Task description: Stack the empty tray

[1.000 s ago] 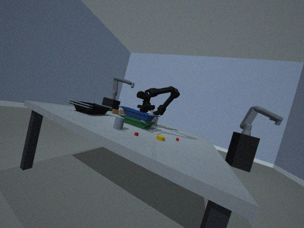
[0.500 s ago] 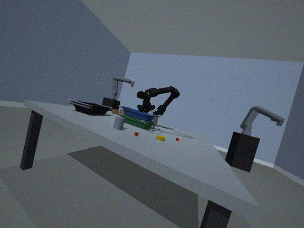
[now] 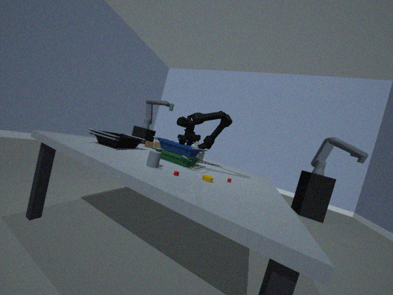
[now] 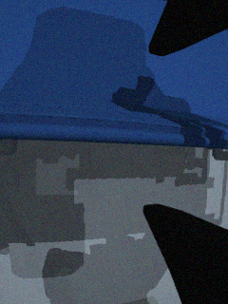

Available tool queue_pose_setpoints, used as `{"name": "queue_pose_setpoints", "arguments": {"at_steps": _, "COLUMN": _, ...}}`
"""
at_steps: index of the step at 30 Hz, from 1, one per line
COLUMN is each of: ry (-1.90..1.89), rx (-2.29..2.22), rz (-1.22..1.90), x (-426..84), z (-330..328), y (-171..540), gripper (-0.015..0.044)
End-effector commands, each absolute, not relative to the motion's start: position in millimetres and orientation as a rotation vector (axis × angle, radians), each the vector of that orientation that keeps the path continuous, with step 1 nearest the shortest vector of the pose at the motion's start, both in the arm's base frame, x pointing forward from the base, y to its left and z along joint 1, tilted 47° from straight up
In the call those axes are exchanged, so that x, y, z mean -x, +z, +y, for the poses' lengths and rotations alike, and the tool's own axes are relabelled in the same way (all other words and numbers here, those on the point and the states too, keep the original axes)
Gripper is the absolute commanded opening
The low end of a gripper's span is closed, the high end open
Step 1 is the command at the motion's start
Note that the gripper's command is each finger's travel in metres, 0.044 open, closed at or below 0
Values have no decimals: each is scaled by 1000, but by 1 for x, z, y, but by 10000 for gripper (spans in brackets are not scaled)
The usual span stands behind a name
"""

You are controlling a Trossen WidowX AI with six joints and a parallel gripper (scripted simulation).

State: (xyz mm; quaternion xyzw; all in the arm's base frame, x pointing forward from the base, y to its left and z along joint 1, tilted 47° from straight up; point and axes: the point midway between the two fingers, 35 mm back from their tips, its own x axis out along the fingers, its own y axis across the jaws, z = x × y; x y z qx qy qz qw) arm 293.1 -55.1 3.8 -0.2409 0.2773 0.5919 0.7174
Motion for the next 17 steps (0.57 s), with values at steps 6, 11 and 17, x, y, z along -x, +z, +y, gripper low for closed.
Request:
{"name": "queue_pose_setpoints", "arguments": {"at_steps": 6, "ry": 1302, "rx": 546, "rz": 621, "x": -291, "z": -96, "y": 37, "gripper": 440}}
{"name": "queue_pose_setpoints", "arguments": {"at_steps": 11, "ry": 1303, "rx": 543, "rz": 622, "x": -283, "z": -118, "y": 61, "gripper": 440}}
{"name": "queue_pose_setpoints", "arguments": {"at_steps": 17, "ry": 1298, "rx": 535, "rz": 621, "x": -278, "z": -125, "y": 68, "gripper": 440}}
